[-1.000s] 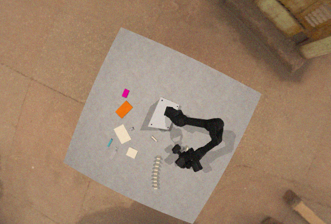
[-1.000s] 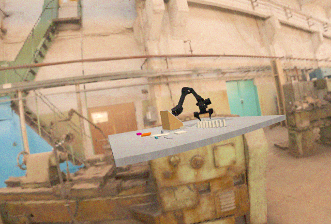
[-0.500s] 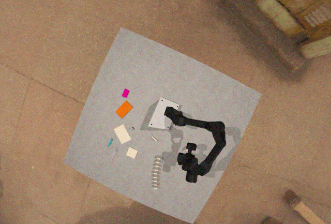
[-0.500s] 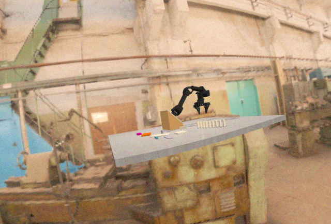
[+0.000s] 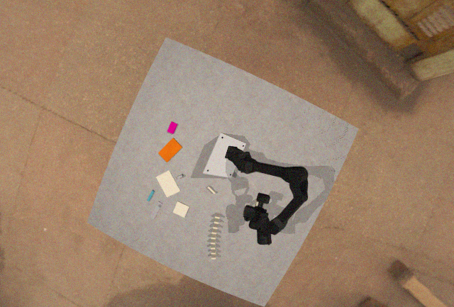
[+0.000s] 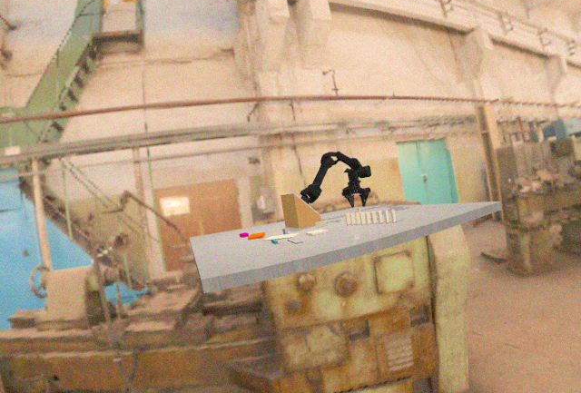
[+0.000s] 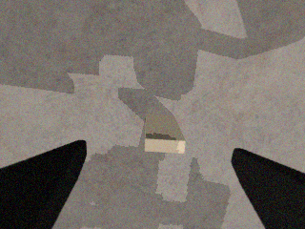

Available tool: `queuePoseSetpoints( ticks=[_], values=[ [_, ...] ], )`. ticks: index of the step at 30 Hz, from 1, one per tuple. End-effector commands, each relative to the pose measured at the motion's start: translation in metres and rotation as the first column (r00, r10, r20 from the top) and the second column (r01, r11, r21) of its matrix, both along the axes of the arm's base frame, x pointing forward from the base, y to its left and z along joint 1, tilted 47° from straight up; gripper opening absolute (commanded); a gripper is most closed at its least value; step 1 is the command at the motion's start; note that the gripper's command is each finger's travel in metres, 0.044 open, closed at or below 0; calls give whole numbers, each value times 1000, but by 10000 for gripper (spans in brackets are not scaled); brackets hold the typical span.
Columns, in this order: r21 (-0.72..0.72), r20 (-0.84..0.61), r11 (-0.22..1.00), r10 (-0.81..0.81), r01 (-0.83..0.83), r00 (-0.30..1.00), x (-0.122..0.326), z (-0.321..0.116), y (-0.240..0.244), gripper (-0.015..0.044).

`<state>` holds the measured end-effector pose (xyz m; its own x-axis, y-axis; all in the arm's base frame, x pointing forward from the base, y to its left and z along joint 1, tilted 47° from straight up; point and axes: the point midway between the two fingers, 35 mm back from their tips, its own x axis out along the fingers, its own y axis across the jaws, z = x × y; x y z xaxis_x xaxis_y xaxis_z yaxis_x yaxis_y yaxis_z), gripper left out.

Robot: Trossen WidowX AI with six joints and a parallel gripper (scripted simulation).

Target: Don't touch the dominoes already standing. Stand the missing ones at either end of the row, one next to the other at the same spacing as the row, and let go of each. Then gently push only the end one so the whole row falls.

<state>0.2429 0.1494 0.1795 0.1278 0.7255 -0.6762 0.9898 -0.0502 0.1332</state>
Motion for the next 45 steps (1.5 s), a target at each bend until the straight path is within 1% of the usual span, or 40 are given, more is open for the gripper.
queuePoseSetpoints(
  ticks=[1, 15, 27, 28, 38, 40, 45],
  values=[
    [0, -8, 1000, -3, 3, 1000, -1, -12, 11, 440],
    [1, -8, 1000, -3, 3, 1000, 1, -22, 22, 440],
    [1, -8, 1000, -3, 3, 1000, 1, -22, 22, 125],
    [1, -8, 1000, -3, 3, 1000, 1, -22, 22, 107],
    [-1, -8, 1000, -3, 3, 1000, 1, -20, 20, 107],
    [-14, -8, 1000, -1, 1, 1000, 4, -9, 5, 107],
    [-22, -12, 1000, 4, -4, 1000, -4, 40, -51, 107]
  ],
)
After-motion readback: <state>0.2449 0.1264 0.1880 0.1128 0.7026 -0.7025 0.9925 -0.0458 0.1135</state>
